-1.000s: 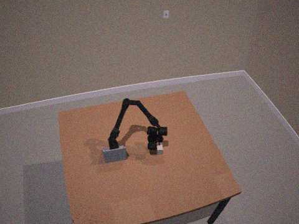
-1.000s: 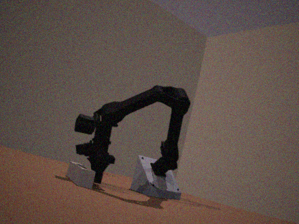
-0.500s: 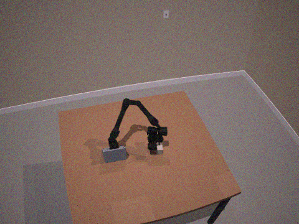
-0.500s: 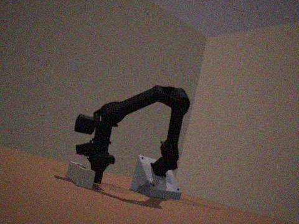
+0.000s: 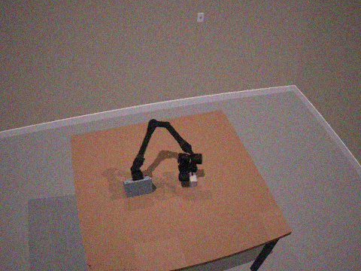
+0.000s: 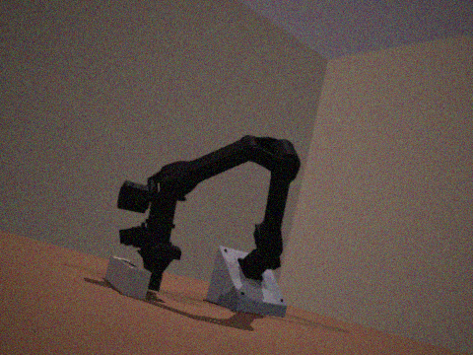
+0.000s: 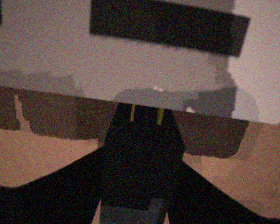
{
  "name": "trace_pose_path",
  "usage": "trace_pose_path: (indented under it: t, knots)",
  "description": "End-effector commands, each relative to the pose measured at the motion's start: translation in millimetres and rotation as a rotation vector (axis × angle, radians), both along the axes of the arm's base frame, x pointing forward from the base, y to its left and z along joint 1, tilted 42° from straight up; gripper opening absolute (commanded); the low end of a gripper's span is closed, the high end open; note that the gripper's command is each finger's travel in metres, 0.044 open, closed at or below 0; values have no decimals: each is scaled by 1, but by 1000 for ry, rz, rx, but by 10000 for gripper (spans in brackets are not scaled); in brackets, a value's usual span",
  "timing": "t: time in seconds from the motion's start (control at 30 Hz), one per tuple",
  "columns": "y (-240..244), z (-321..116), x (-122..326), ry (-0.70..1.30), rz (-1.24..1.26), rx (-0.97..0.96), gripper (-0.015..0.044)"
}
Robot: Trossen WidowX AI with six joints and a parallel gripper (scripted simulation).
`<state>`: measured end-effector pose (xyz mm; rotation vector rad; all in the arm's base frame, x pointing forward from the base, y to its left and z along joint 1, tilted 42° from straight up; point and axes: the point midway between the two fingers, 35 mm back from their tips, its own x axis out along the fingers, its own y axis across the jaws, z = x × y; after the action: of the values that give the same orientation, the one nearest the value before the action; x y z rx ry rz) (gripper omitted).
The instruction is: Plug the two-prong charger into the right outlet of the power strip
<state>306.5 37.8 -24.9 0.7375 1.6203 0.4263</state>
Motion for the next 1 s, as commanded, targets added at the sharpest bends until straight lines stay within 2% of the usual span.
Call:
trace_pose_path:
  t: [0.0, 0.97]
  knots:
    - [1, 1, 1, 1, -5, 6, 0]
    - [-1, 1, 7, 1, -5, 6, 0]
